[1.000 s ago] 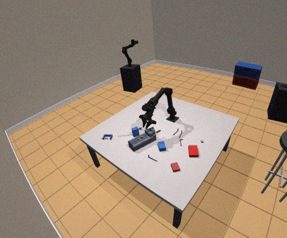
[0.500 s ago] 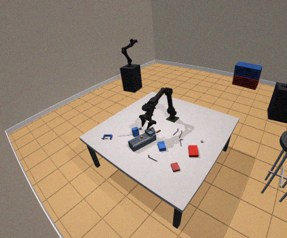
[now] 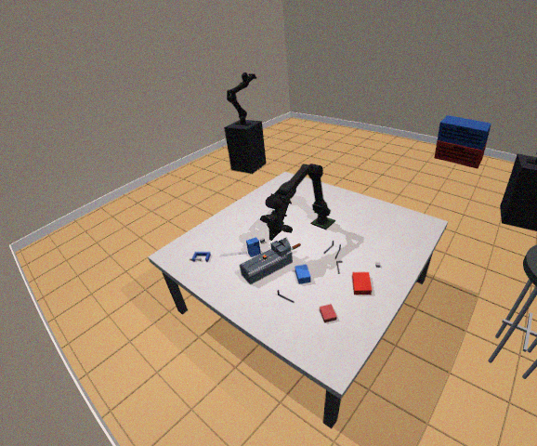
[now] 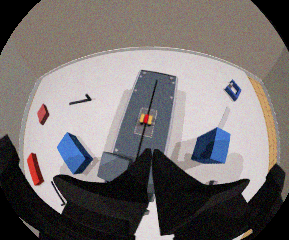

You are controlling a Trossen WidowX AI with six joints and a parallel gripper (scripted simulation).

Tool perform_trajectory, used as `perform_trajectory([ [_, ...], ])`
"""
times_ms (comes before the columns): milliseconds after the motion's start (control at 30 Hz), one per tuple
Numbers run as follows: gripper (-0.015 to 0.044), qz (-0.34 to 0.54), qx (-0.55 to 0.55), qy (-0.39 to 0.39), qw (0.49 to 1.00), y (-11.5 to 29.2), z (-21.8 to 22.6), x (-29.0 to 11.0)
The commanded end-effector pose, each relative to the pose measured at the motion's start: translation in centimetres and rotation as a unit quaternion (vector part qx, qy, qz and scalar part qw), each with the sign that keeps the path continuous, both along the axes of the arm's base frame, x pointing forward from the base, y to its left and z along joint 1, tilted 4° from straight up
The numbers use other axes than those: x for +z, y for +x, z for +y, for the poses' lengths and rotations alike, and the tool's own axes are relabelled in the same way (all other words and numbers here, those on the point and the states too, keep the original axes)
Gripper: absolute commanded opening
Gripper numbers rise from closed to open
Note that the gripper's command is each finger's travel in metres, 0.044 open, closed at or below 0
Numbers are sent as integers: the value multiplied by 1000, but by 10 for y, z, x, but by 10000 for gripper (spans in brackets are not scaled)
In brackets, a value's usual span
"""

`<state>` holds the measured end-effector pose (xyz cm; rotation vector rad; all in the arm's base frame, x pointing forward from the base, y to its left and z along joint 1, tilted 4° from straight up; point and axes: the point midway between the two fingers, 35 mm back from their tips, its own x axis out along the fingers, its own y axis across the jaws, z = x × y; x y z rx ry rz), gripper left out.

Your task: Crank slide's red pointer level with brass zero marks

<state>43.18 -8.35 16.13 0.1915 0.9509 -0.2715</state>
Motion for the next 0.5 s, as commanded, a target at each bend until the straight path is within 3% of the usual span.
perform_trajectory([
  [0,0,0,0,0,1000,0,0,0],
  [433,0,0,0,0,1000,0,0,0],
  [467,26,0,0,0,1000,0,0,0],
])
